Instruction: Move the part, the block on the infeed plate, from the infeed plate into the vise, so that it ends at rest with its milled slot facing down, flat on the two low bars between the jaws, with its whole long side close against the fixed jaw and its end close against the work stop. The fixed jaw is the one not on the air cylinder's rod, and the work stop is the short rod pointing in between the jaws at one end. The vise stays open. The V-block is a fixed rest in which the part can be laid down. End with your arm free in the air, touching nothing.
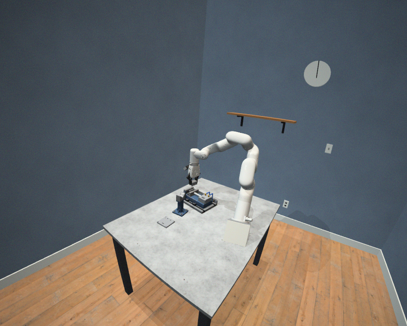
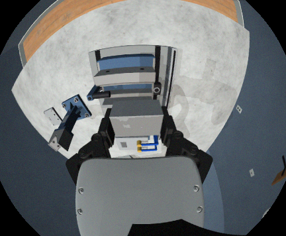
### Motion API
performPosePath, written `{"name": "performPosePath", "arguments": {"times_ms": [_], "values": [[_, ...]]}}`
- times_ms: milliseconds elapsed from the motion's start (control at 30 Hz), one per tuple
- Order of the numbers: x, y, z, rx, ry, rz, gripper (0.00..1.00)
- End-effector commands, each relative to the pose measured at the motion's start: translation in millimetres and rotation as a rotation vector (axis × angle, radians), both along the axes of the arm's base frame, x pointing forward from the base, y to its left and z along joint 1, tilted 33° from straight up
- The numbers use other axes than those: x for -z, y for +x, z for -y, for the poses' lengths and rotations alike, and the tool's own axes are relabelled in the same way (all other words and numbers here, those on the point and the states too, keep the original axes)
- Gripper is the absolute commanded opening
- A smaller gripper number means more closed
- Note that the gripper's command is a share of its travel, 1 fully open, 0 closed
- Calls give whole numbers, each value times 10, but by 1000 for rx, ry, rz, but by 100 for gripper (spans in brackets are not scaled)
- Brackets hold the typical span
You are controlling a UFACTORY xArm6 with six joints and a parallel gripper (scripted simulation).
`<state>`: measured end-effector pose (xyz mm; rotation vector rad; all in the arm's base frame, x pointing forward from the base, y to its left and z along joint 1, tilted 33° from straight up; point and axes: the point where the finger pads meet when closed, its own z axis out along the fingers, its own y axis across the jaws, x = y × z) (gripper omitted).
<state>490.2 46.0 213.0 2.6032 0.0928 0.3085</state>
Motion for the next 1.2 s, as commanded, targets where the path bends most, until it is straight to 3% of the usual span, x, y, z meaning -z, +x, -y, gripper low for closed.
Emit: {"name": "performPosePath", "arguments": {"times_ms": [0, 1167], "values": [[12, 20, 9, -1, 1, 4, 0], [83, 43, 51, -1, 1, 4, 0]]}}
